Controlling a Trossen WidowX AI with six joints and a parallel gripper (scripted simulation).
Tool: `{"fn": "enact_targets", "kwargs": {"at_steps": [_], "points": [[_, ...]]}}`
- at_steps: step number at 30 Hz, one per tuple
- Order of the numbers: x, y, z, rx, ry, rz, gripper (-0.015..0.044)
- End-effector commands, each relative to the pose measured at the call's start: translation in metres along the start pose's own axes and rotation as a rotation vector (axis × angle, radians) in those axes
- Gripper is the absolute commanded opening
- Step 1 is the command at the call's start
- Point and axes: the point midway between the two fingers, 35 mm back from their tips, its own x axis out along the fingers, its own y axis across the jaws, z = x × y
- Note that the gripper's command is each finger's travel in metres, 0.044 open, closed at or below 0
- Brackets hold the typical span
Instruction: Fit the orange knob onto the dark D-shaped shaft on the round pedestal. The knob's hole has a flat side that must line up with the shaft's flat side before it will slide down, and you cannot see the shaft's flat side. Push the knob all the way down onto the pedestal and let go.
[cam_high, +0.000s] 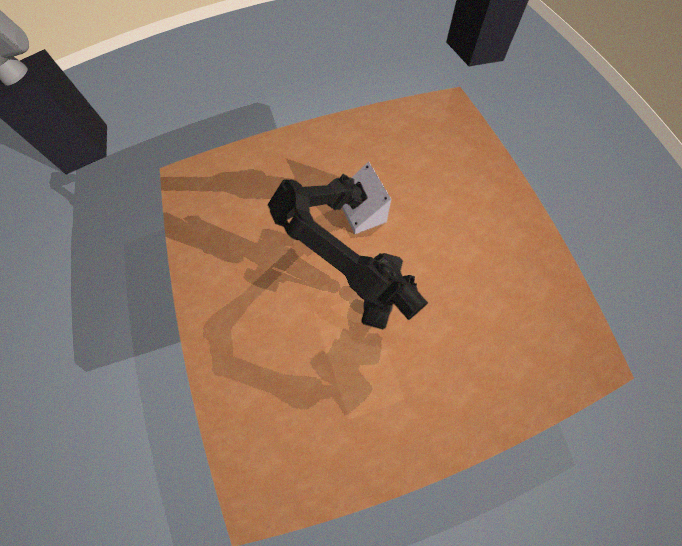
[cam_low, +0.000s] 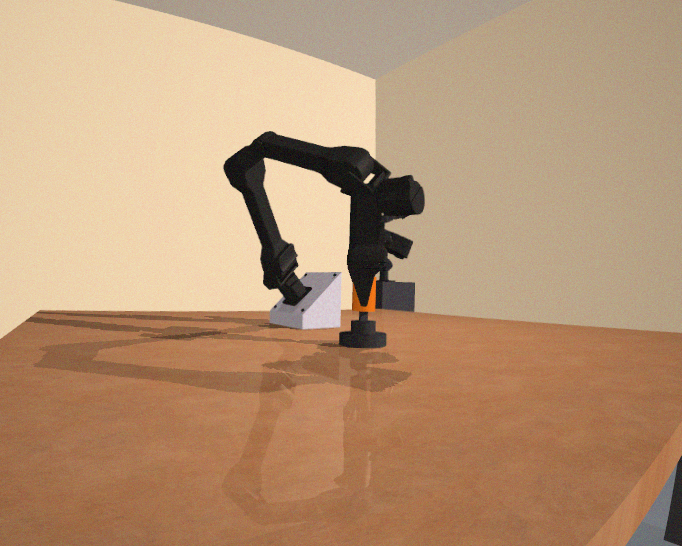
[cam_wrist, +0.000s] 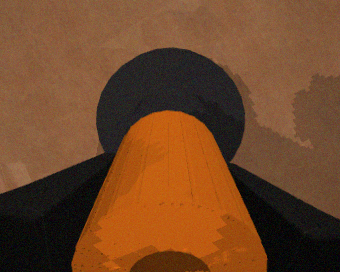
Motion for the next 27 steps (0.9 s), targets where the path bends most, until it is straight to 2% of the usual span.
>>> {"fn": "enact_targets", "kwargs": {"at_steps": [1,17,27], "points": [[-0.0033,-0.001,-0.0003,-0.002,-0.006,-0.005,0.0],[-0.004,-0.0003,0.0007,-0.002,-0.006,-0.005,0.0],[-0.0042,-0.0005,0.0031,-0.212,-0.006,-0.005,0.0]]}}
